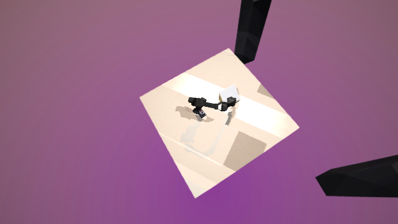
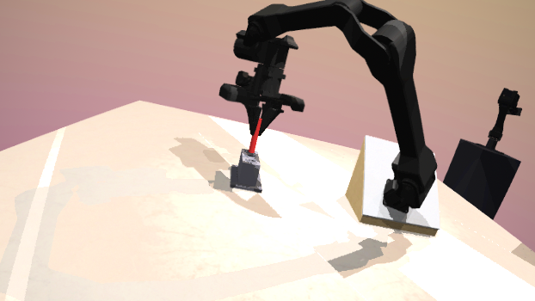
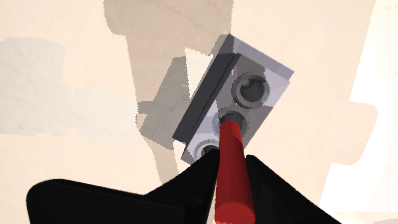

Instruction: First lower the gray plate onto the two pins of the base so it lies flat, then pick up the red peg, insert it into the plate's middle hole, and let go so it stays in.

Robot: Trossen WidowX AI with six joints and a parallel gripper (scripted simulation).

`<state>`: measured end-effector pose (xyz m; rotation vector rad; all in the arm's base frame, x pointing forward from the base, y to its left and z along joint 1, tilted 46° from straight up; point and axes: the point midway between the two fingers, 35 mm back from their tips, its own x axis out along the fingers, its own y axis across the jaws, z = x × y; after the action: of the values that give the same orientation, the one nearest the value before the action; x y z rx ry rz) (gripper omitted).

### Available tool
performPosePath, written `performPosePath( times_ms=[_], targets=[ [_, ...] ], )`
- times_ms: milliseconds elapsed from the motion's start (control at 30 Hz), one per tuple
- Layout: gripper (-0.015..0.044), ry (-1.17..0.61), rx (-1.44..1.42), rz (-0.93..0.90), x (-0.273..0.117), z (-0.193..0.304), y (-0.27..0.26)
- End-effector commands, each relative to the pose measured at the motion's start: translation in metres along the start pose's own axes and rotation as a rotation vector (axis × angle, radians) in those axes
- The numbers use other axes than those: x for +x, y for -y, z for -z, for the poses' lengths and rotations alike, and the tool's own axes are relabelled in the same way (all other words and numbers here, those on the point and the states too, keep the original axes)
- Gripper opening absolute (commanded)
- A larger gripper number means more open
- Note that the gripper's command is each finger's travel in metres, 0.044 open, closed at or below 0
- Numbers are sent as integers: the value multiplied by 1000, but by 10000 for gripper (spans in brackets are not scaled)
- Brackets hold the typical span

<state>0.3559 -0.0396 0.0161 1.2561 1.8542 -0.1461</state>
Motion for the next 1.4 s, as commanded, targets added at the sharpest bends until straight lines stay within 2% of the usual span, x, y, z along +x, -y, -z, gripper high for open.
performPosePath(
  times_ms=[0, 1267, 1367],
  targets=[
    [0, -1, 4, -3, 6, 1, 0],
    [0, -5, 3, 4, 13, 0, 0],
    [79, -5, 3, 4, 13, 0, 0]
  ],
)
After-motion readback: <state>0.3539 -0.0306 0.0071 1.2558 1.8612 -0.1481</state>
